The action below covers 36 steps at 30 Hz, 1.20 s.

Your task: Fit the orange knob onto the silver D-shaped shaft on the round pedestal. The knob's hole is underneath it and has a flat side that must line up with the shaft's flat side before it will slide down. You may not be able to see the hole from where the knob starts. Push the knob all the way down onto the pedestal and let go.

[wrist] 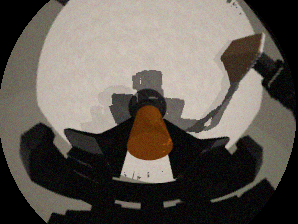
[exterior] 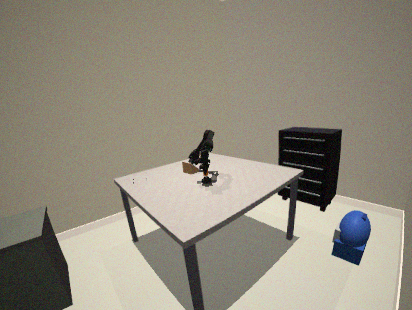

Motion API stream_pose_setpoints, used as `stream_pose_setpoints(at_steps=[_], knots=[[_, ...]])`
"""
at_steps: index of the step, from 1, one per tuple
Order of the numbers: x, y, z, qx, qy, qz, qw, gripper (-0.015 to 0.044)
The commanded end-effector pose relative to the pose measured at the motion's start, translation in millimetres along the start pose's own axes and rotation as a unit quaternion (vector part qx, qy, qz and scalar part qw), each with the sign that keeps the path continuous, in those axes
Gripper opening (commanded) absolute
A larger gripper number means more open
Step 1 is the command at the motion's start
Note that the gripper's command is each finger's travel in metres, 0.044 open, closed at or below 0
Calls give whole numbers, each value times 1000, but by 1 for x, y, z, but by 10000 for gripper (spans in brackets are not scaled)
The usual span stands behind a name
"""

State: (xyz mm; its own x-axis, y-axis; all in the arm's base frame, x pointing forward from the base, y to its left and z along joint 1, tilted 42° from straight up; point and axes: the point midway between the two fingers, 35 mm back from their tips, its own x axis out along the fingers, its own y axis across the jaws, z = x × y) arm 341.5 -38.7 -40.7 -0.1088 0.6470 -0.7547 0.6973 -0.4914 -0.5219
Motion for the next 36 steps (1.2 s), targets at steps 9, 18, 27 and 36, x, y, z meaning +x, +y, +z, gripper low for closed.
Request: stream_pose_setpoints(at_steps=[9, 18, 27, 36], knots=[[1, -1, -1, -5, 1, 1, 1000, 0], [1, -1, -1, -10, 1, 1, 1000, 0], [2, -1, -1, 14, 1, 1, 1000, 0], [2, -1, -1, -10, 1, 1, 1000, 0]])
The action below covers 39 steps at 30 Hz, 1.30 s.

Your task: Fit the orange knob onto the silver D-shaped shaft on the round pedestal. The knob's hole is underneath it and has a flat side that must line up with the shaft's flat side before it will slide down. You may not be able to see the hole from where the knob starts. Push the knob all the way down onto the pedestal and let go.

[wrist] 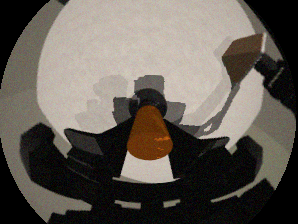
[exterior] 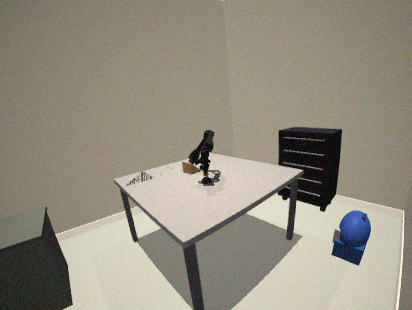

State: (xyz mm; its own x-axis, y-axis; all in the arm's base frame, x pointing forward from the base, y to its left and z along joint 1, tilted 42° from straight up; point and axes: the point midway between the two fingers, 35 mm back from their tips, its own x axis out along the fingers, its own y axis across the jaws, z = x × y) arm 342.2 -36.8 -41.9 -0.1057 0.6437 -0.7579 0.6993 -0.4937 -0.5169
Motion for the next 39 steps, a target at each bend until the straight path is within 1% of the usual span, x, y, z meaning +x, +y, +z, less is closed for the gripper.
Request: stream_pose_setpoints(at_steps=[1, 7, 13, 18, 39], knots=[[0, -1, 0, -9, 2, -2, 1000, 0], [0, -1, 0, -9, 2, -2, 1000, 0], [-8, 0, -1, 2, 1, -2, 1000, 0], [-7, -2, 0, 28, 1, -2, 1000, 0], [-8, 4, -2, 28, 2, -2, 1000, 0]])
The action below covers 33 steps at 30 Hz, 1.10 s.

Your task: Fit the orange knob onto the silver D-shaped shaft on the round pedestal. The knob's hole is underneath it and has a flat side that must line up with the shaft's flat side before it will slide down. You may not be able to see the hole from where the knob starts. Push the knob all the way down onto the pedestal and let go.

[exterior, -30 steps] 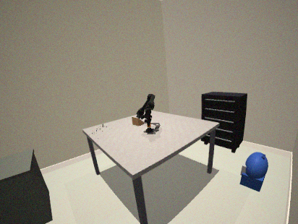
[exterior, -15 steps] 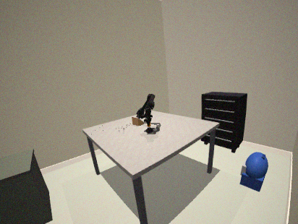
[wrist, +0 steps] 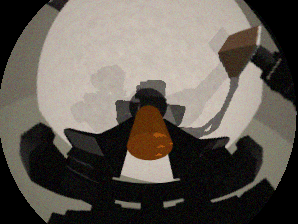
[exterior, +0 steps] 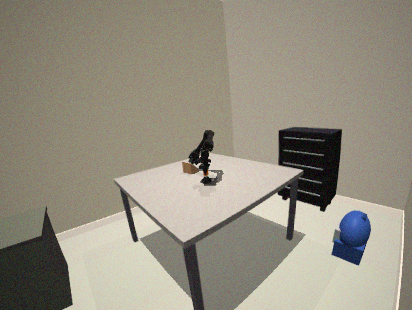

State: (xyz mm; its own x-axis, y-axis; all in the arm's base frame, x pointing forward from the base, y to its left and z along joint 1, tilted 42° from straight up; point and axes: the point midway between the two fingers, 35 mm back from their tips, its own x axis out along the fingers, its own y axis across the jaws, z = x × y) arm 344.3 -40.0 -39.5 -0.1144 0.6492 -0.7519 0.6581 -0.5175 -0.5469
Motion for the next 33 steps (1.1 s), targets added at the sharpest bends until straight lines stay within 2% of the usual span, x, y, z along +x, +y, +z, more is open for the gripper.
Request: stream_pose_setpoints(at_steps=[1, 33], knots=[[-3, 2, -2, 1, 2, 4, 1000, 0], [12, -1, 0, -2, 2, 4, 1000, 0]])
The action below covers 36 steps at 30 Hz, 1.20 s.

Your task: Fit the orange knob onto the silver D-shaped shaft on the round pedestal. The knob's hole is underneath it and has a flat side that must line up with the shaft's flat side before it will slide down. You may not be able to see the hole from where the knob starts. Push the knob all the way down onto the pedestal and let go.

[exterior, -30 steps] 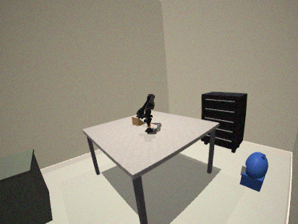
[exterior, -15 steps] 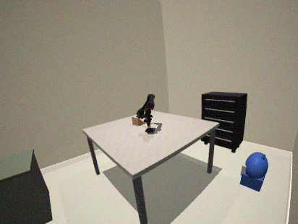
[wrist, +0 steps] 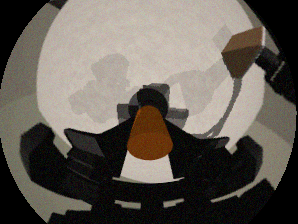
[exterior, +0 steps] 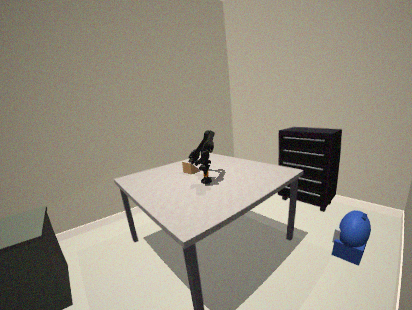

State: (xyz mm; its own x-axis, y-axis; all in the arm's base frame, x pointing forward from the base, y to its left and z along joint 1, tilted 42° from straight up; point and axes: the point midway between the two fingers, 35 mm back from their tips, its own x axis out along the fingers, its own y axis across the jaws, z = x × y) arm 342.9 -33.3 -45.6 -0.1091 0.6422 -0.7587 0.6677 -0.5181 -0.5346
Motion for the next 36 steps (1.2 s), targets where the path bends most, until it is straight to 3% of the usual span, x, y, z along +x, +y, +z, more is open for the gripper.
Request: stream_pose_setpoints(at_steps=[1, 18, 34, 36], knots=[[4, 0, 1, 3, 3, -1, 1000, 0], [10, 0, 0, -1, 2, -1, 1000, 0], [10, 0, 0, -1, 2, -1, 1000, 420], [10, 0, 0, -1, 2, -1, 1000, 440]])
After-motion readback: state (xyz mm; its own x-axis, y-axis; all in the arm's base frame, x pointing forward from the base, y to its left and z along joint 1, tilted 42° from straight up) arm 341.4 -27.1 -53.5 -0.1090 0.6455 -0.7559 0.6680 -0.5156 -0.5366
